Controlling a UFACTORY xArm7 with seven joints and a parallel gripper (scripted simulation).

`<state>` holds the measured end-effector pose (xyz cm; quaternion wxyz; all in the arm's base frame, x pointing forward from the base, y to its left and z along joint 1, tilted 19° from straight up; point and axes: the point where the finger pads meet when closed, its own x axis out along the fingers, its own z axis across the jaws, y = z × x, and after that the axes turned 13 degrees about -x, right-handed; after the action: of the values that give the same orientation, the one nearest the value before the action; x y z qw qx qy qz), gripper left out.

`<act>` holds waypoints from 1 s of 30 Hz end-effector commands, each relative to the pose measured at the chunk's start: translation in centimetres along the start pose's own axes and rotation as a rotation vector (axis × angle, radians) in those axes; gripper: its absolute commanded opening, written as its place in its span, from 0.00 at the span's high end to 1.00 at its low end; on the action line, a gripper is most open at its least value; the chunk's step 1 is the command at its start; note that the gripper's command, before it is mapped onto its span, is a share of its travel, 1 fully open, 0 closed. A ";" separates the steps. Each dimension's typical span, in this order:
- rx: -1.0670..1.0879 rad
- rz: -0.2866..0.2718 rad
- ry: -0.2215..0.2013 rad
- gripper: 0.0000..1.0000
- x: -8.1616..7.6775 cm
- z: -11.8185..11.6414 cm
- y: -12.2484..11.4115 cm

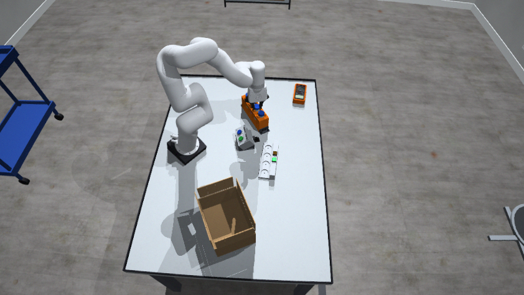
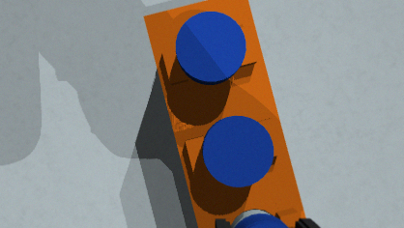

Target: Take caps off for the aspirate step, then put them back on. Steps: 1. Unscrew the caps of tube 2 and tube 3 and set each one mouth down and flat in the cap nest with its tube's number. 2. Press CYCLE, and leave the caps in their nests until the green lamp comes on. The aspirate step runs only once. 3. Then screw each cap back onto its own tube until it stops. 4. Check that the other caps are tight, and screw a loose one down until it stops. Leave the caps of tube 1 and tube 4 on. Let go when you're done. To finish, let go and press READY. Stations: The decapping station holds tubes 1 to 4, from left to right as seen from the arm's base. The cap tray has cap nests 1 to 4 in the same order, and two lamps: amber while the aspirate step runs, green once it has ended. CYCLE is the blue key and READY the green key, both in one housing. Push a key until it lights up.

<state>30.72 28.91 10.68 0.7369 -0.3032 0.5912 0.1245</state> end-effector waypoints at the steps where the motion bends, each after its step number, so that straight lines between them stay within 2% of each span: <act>1: 0.164 -0.009 0.000 1.00 -0.1 0.1 0.0; 2: 0.164 -0.009 0.000 1.00 -0.1 0.1 0.0; 9: 0.515 -0.009 -0.002 1.00 -0.1 0.1 0.0; 15: 0.535 -0.009 -0.002 1.00 -0.1 0.1 0.0; 16: 0.535 -0.009 -0.002 0.54 -0.1 0.1 0.0; 28: 0.535 -0.009 -0.002 0.54 -0.1 0.1 0.0; 30: 0.369 -0.009 -0.001 0.54 -0.1 0.1 0.0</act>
<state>30.71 28.89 10.63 0.7907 -0.1051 0.6019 -0.0379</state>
